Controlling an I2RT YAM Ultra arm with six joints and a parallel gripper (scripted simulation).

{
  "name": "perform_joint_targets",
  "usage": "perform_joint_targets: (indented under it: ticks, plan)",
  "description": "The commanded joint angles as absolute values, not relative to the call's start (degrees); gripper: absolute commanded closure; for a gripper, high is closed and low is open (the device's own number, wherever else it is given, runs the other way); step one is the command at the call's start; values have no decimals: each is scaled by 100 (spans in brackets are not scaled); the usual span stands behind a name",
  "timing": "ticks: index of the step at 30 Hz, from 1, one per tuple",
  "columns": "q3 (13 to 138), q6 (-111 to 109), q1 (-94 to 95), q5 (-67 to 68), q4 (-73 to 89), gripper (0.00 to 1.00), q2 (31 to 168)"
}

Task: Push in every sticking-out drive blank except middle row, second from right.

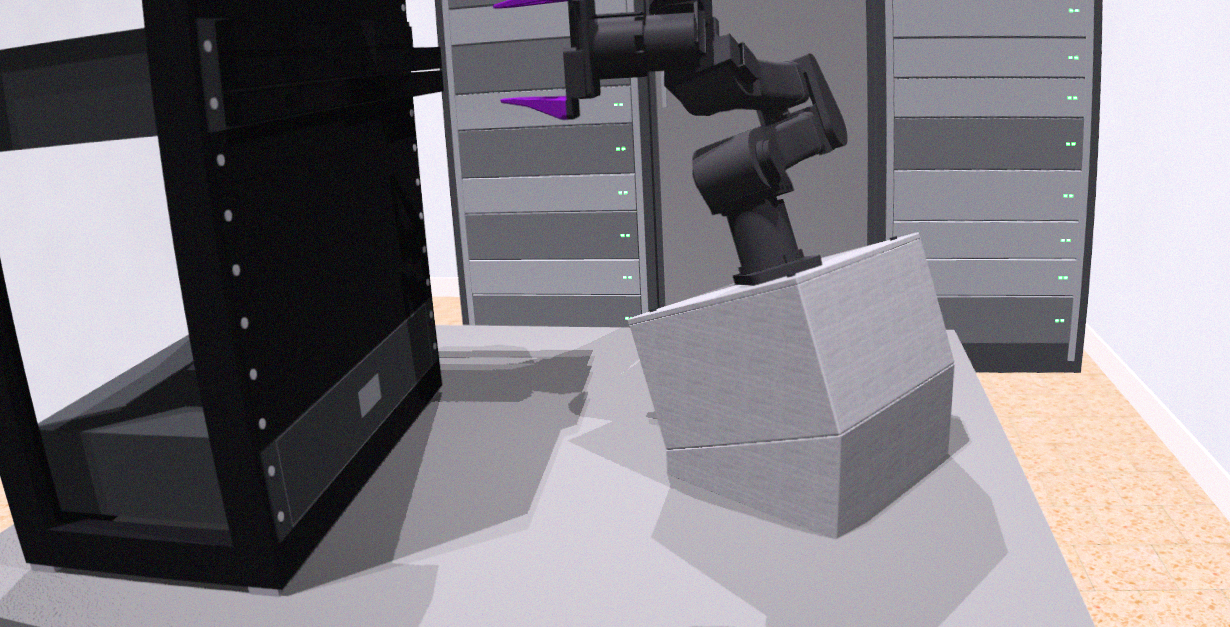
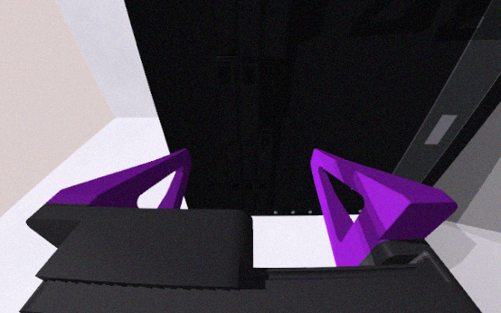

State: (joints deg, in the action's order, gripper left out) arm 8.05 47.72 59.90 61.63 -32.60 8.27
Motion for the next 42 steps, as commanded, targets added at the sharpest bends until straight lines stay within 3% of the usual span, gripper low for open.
perform_joint_targets:
  ticks: [1,21,32,42]
  plan:
    - [993,4924,5821,5963,-2969,0,654]
    - [1430,6266,3936,4450,-1714,0,1083]
    - [1671,6860,2532,2982,-1293,0,1285]
    - [1699,6926,2300,2697,-1267,0,1287]
